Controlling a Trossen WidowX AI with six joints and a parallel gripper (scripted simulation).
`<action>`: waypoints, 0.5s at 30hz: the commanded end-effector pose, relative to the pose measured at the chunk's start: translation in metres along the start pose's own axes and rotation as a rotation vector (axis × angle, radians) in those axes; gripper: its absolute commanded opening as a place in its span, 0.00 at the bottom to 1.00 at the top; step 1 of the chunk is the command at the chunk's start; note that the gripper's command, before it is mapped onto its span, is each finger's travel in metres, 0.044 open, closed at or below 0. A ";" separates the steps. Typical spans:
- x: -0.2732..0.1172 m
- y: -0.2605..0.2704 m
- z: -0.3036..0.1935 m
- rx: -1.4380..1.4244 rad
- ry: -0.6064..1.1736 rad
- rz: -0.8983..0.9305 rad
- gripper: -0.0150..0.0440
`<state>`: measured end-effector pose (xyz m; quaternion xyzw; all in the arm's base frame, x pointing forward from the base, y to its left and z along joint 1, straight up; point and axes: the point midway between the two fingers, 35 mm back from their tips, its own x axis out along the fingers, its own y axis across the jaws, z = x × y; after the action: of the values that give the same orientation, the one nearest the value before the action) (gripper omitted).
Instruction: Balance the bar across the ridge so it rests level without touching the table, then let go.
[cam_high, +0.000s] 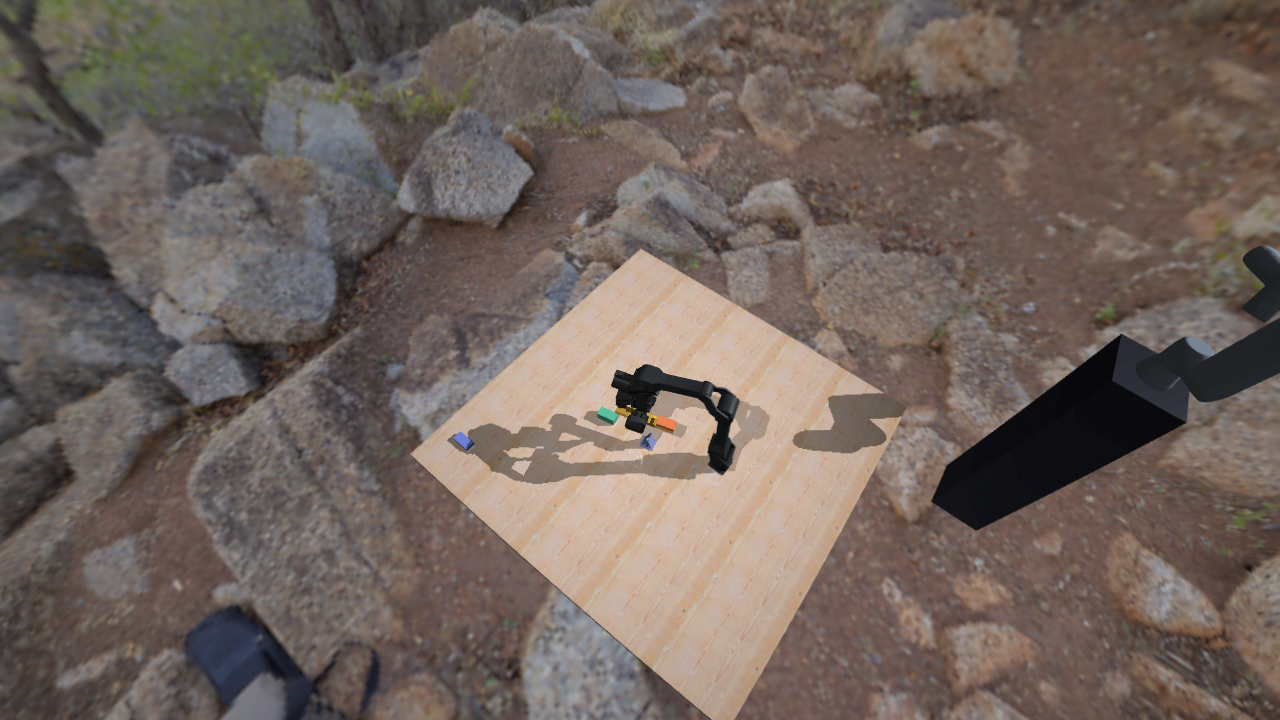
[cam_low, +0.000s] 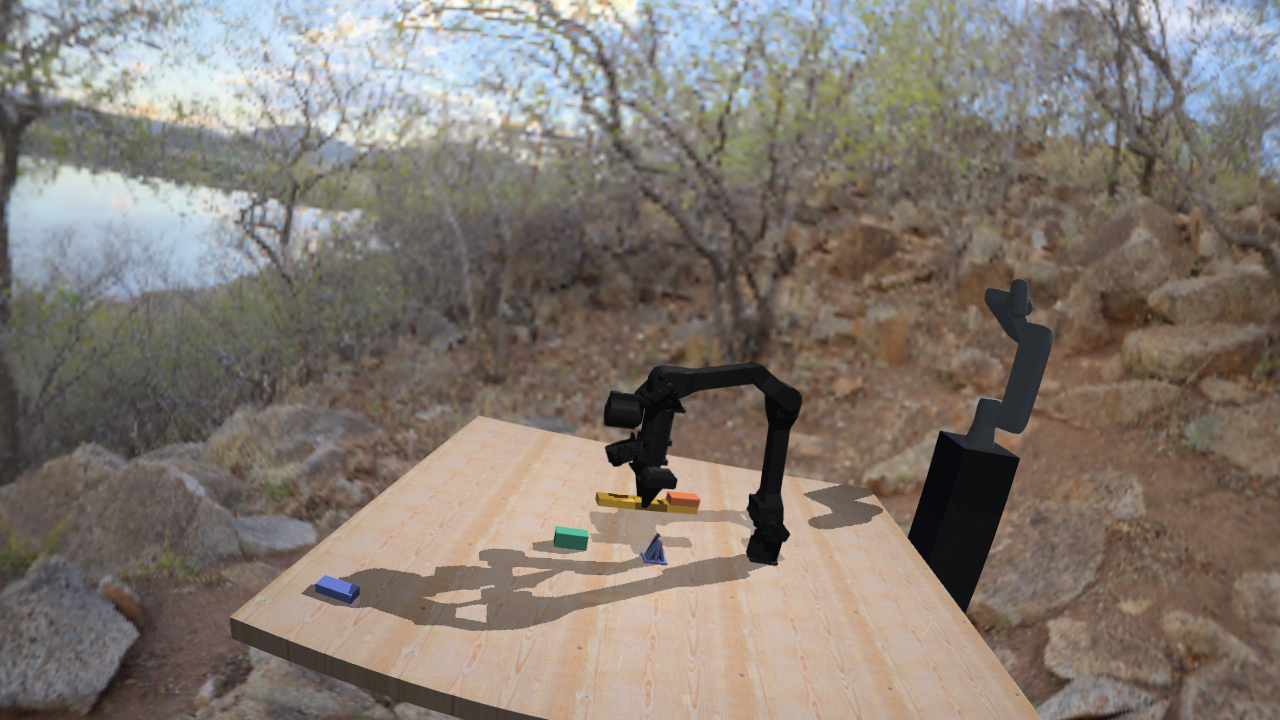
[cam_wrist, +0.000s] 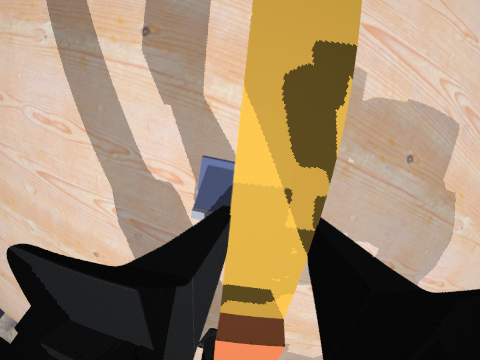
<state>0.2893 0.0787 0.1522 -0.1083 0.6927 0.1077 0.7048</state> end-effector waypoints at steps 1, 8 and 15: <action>-0.001 0.012 -0.004 0.031 -0.007 0.003 0.25; 0.000 0.029 -0.010 0.082 -0.006 0.005 0.25; 0.009 0.031 -0.010 0.083 -0.006 0.005 0.25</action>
<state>0.2717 0.1035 0.1455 -0.0793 0.6943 0.0810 0.7107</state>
